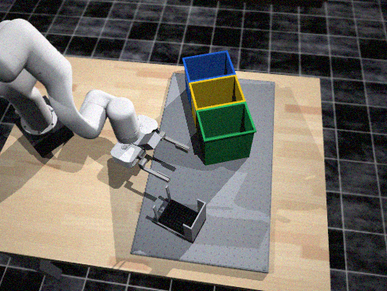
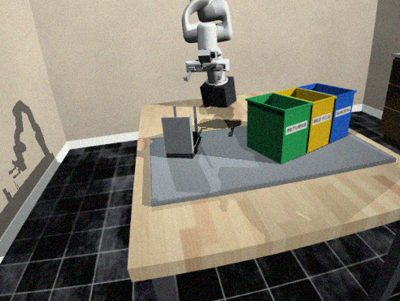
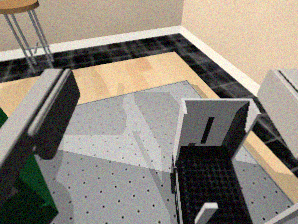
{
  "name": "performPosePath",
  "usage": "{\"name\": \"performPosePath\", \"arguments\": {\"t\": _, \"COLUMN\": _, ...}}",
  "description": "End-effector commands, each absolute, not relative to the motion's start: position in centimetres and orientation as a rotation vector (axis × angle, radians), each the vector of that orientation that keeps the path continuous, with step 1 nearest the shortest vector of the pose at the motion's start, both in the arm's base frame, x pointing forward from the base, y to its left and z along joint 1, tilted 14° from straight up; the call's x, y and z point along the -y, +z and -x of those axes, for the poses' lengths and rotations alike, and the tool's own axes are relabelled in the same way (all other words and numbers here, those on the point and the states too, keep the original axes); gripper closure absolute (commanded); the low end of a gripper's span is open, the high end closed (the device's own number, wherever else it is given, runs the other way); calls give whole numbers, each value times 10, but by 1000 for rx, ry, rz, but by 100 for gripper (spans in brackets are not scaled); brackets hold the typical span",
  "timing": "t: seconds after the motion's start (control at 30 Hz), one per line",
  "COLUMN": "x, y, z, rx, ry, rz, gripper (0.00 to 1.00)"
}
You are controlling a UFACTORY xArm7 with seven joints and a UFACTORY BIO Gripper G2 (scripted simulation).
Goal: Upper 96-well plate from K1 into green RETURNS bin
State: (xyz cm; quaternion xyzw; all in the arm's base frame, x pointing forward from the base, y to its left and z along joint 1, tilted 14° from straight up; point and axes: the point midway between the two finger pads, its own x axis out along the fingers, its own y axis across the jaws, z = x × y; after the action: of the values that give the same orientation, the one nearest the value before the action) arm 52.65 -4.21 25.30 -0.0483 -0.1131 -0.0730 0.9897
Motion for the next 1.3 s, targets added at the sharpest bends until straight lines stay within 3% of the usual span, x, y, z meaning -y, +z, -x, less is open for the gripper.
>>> {"name": "performPosePath", "arguments": {"t": 0.0, "x": 58, "y": 253, "z": -534, "rx": 229, "ry": -144, "rz": 93, "gripper": 63}}
{"name": "performPosePath", "arguments": {"t": 0.43, "x": 120, "y": 251, "z": -554, "rx": 229, "ry": -144, "rz": 93, "gripper": 63}}
{"name": "performPosePath", "arguments": {"t": 1.27, "x": 127, "y": 245, "z": -557, "rx": 229, "ry": -144, "rz": 93, "gripper": 63}}
